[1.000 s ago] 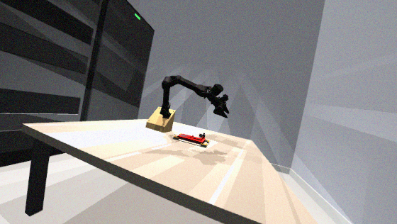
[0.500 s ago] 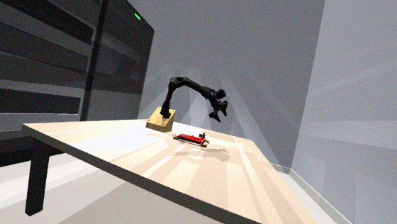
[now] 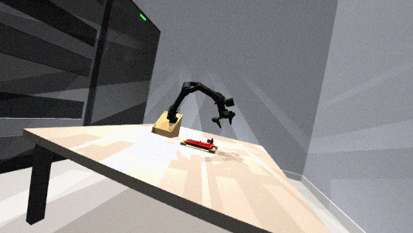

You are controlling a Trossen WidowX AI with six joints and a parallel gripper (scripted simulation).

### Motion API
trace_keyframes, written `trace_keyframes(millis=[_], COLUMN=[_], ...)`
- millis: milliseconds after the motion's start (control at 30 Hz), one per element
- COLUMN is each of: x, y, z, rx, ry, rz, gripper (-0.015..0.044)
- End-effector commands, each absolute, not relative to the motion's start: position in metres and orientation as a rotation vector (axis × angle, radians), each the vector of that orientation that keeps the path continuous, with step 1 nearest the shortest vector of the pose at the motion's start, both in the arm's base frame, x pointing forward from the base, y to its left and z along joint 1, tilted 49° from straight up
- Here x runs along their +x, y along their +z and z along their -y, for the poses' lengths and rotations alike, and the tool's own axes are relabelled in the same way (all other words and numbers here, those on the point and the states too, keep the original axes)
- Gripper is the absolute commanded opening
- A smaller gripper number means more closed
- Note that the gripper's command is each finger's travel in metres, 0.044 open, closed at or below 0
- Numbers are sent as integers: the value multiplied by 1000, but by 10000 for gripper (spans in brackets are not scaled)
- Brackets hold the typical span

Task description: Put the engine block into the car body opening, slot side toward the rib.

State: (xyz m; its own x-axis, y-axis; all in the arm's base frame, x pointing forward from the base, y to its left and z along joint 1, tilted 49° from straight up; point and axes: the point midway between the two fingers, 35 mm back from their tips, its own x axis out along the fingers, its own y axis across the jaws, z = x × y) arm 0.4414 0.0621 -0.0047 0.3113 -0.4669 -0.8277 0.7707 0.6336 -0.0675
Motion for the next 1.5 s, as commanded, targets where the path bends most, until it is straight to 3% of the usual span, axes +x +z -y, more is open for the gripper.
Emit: trace_keyframes(millis=[0, 800, 1067, 1233, 1467], x=[429, 341, 337, 333, 333], y=[-19, -76, -80, -120, -129], z=[-65, -79, -77, -32, -19], rx=[441, 733, 743, 742, 741], ry=[-954, -1607, -1634, -1634, -1635], rz=[-924, -459, -412, -409, -408], gripper=[440, 440, 440, 440, 440])
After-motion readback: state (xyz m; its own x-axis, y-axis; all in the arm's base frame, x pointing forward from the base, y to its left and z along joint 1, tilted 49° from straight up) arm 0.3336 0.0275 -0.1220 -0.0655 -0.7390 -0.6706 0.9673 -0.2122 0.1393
